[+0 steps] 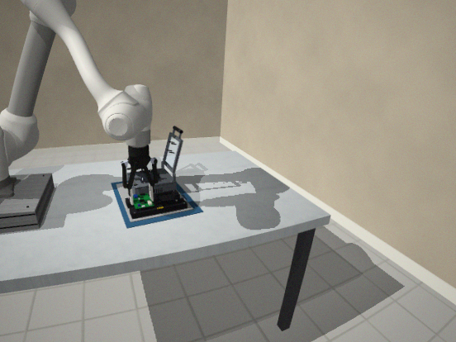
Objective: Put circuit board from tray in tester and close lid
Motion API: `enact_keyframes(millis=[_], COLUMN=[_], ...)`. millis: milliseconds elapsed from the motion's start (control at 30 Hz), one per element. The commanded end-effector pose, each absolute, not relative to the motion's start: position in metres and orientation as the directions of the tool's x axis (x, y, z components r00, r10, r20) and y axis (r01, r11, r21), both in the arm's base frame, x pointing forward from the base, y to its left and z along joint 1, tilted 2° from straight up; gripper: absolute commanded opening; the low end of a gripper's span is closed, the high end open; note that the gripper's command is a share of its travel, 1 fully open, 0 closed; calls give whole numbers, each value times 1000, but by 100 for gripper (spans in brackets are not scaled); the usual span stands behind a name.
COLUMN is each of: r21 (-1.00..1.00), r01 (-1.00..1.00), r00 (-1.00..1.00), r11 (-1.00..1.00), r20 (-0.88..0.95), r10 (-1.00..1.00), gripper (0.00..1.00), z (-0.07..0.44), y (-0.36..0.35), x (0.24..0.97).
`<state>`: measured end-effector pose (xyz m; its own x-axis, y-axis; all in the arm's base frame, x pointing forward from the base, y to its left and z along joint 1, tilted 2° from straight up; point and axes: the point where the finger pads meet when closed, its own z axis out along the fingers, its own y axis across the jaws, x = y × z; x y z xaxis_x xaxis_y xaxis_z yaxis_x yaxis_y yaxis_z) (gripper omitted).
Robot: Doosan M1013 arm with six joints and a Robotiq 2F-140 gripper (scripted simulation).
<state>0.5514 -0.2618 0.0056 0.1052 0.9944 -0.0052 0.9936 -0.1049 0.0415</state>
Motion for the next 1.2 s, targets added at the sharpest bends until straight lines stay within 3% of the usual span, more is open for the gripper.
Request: enact_keyframes(millis=[0, 1167], r21=[41, 41], r01=[994, 994], r00=[101, 101], r11=[-101, -101], r20=[-10, -10], r10=[995, 995], gripper=[46, 46], z=[10, 32], y=[-262, -262], x=[553, 552])
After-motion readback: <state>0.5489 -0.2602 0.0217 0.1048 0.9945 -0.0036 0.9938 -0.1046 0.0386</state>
